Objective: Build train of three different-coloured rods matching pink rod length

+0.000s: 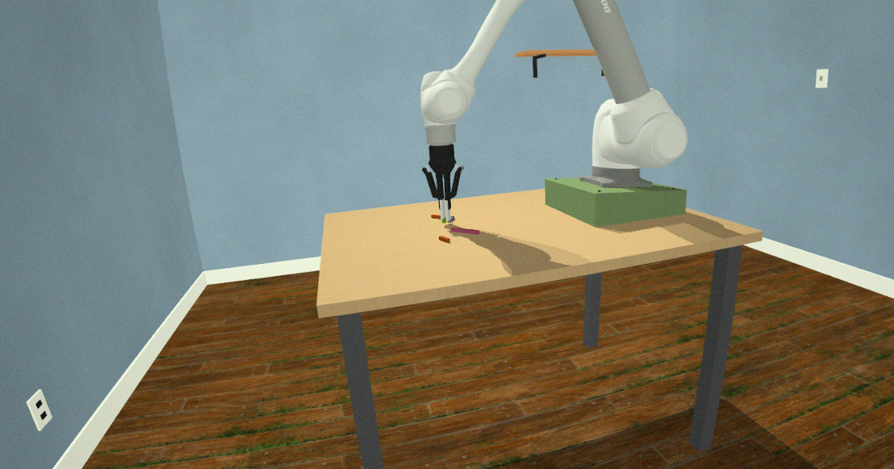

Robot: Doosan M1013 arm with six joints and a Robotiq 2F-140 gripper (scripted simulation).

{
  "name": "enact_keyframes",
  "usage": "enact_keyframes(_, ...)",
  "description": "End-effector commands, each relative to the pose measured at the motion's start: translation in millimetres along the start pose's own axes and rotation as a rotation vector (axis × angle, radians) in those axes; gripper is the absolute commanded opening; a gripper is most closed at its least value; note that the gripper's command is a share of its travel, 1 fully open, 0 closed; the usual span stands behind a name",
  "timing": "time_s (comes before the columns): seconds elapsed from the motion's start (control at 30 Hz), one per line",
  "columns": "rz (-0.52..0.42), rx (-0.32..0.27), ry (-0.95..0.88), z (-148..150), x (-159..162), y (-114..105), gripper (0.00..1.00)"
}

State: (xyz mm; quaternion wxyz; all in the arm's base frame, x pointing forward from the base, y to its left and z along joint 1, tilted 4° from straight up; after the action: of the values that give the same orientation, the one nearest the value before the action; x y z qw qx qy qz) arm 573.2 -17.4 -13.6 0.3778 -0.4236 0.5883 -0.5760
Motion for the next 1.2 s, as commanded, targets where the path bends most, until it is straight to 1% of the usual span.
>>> enact_keyframes(0.0,-0.005,-0.005,0.001,-4.7,1.1,3.3,0.03)
enact_keyframes(1.17,-0.005,-0.005,0.002,-5.7,4.3,3.3,0.03)
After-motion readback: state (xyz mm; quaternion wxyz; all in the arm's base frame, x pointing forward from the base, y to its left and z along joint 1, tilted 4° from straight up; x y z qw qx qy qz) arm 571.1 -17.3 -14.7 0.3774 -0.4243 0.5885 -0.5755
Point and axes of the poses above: the point where the finger pads meet when closed, its own y axis out along the fingers, its own z axis across the jaws, x = y × z, the point moved 6 cm from there along -y, back along the fingers, and after that the axes turned 6 degrees about -y, right-handed, at the moved point
